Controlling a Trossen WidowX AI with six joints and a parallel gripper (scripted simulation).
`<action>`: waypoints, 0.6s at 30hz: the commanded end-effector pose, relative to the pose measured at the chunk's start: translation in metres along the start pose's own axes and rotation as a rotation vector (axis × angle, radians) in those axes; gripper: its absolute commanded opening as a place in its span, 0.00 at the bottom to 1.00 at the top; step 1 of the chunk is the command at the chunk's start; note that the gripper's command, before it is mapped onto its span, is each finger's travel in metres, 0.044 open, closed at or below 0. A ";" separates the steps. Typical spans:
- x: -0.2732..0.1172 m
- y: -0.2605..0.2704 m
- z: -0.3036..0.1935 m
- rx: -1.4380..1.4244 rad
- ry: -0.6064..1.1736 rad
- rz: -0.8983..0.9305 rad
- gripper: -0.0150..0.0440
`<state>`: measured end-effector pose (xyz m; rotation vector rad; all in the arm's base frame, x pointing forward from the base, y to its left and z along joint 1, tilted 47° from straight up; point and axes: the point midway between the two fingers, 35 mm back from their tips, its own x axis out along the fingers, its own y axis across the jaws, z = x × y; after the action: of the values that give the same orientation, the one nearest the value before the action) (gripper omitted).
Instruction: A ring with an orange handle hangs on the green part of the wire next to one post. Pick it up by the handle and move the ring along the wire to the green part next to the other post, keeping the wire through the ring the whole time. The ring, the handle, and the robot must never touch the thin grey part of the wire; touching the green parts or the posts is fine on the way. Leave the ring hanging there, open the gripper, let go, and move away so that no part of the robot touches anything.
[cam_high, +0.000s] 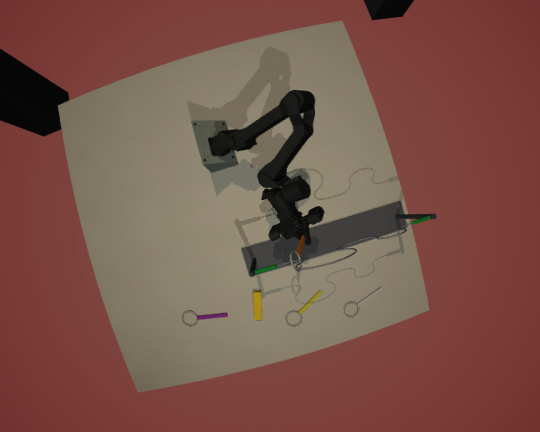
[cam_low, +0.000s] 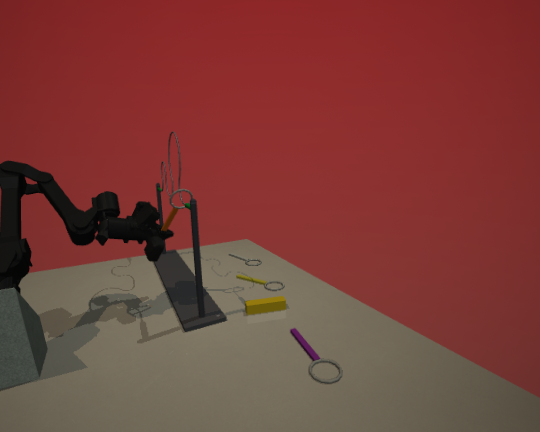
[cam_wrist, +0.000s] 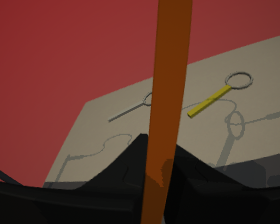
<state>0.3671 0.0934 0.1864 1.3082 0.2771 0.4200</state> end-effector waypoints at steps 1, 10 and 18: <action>-0.001 -0.012 -0.002 -0.036 0.012 -0.032 0.00; -0.004 -0.026 -0.001 -0.118 0.023 -0.069 0.00; -0.007 -0.039 0.002 -0.190 0.032 -0.101 0.00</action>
<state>0.3678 0.0832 0.1592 1.1316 0.3015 0.3848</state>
